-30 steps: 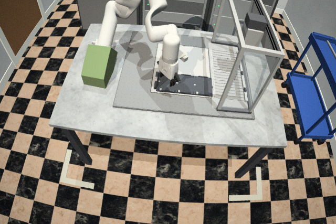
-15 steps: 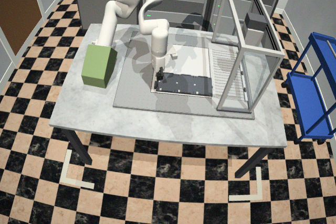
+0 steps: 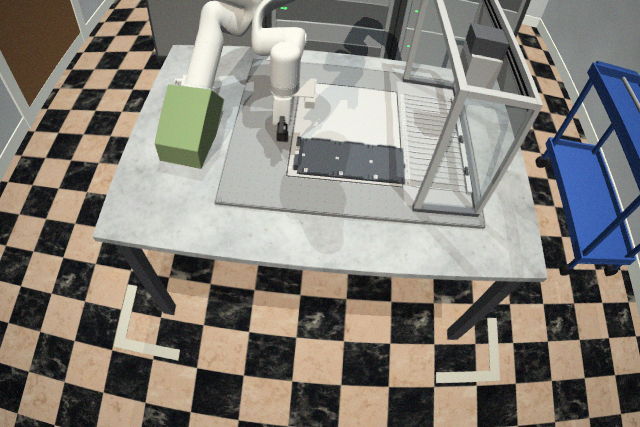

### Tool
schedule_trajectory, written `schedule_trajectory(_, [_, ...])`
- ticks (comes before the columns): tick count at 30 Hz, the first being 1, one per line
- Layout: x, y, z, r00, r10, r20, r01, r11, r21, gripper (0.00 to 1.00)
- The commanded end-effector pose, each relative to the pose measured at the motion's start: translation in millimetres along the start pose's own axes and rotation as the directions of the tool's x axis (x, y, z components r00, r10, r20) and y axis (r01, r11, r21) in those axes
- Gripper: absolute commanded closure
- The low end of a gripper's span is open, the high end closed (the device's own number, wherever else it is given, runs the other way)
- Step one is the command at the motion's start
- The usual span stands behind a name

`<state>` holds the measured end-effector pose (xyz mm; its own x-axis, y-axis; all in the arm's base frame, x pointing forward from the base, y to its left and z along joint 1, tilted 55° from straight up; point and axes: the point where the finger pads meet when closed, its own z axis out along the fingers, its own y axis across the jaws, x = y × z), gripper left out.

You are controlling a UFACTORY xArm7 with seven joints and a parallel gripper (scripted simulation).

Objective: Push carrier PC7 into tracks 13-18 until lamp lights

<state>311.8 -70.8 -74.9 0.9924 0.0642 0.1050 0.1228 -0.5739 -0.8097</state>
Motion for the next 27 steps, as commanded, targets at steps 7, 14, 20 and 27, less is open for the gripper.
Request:
schedule_trajectory(7, [-2,-1,-2,1.000,0.009,-0.003,-0.009,1.000,-0.007,0.18])
schedule_trajectory(14, [-2,-1,-1,1.000,0.009,-0.003,-0.009,1.000,-0.007,0.18])
schedule_trajectory(20, [-2,-1,9,1.000,0.009,-0.003,-0.009,1.000,-0.007,0.18])
schedule_trajectory(27, [-2,-1,18,1.000,0.009,-0.003,-0.009,1.000,-0.007,0.18])
